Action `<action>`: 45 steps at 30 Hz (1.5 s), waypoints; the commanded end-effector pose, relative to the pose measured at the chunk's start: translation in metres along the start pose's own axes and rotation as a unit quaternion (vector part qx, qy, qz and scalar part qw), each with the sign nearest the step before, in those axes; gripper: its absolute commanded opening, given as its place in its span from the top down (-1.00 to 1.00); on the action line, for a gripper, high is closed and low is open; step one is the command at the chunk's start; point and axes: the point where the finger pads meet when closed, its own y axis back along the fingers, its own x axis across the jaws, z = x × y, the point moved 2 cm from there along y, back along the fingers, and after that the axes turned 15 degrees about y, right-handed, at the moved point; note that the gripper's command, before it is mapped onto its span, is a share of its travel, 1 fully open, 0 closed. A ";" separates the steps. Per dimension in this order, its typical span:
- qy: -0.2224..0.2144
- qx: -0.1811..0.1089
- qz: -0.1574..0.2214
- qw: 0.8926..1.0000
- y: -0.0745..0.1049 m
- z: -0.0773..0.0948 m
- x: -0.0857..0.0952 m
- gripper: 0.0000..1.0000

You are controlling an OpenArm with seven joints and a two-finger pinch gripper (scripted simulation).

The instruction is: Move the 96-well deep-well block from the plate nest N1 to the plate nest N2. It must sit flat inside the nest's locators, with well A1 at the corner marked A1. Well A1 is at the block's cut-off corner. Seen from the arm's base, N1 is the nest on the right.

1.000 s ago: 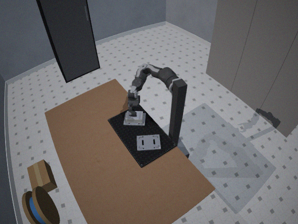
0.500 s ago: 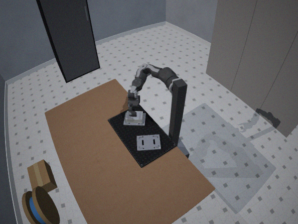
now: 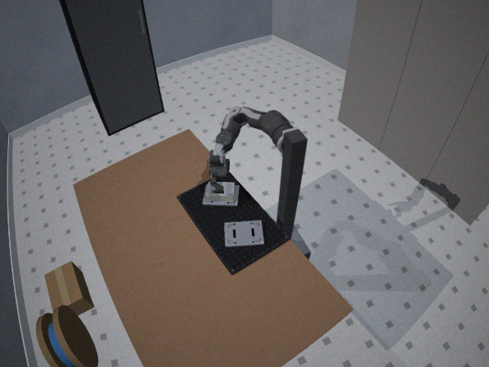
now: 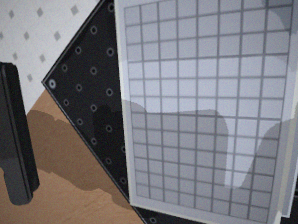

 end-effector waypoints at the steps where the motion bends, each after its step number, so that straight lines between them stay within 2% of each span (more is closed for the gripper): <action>1: 0.006 -0.004 0.005 1.000 -0.017 0.000 0.001 -0.54; 3: 0.007 -0.004 0.006 1.000 -0.039 0.001 0.002 -0.54; 15: 0.007 -0.004 0.006 1.000 -0.039 0.001 0.002 -0.54; 20: 0.007 -0.004 0.006 1.000 -0.062 0.002 0.002 -0.54; 45: 0.006 -0.004 0.006 1.000 -0.057 0.002 0.002 -0.54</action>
